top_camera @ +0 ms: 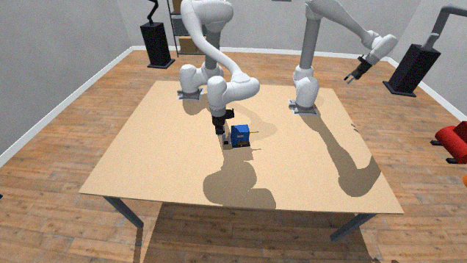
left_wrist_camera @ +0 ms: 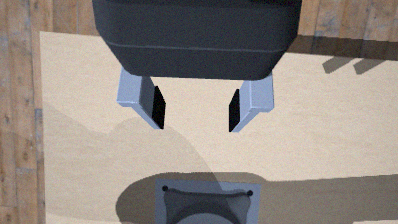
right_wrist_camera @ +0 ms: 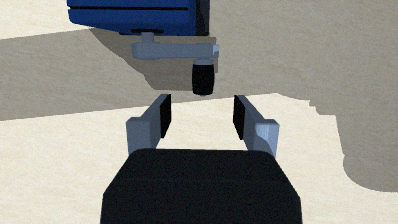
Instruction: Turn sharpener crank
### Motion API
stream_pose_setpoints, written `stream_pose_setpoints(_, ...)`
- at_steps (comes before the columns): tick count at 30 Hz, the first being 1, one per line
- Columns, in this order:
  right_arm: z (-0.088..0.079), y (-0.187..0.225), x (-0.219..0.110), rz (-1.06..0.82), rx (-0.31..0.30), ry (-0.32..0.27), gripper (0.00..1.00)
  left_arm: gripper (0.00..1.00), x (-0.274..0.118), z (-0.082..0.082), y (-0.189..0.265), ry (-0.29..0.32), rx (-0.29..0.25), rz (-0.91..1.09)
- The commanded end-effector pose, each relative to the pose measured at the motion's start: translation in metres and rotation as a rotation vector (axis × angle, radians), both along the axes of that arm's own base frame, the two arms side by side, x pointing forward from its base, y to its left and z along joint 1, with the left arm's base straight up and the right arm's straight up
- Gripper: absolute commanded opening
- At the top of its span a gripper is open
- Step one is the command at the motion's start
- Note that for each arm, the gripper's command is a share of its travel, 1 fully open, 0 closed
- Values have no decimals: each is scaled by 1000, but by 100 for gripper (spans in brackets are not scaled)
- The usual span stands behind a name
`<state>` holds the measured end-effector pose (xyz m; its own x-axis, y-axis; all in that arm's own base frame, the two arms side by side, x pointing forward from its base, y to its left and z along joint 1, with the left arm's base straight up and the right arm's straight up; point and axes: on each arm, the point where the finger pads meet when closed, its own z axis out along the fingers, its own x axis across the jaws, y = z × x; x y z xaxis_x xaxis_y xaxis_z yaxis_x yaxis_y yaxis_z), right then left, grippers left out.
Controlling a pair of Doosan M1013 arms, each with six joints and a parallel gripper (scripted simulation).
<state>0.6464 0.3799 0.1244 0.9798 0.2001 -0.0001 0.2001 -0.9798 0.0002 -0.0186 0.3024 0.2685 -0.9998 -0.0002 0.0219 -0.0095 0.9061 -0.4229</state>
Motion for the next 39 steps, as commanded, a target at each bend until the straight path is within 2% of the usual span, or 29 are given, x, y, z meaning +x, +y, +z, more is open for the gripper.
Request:
stream_pose_setpoints(1, 1, 0, 0, 0, 1, -1, 97, 100, 0, 0, 0, 0, 1, 0)
stream_pose_setpoints(2, 1, 0, 0, 0, 1, -1, 0, 100, 0, 0, 0, 0, 1, 0)
stream_pose_setpoints(39, 1, 0, 0, 0, 1, -1, 0, 100, 0, 0, 0, 0, 1, 0)
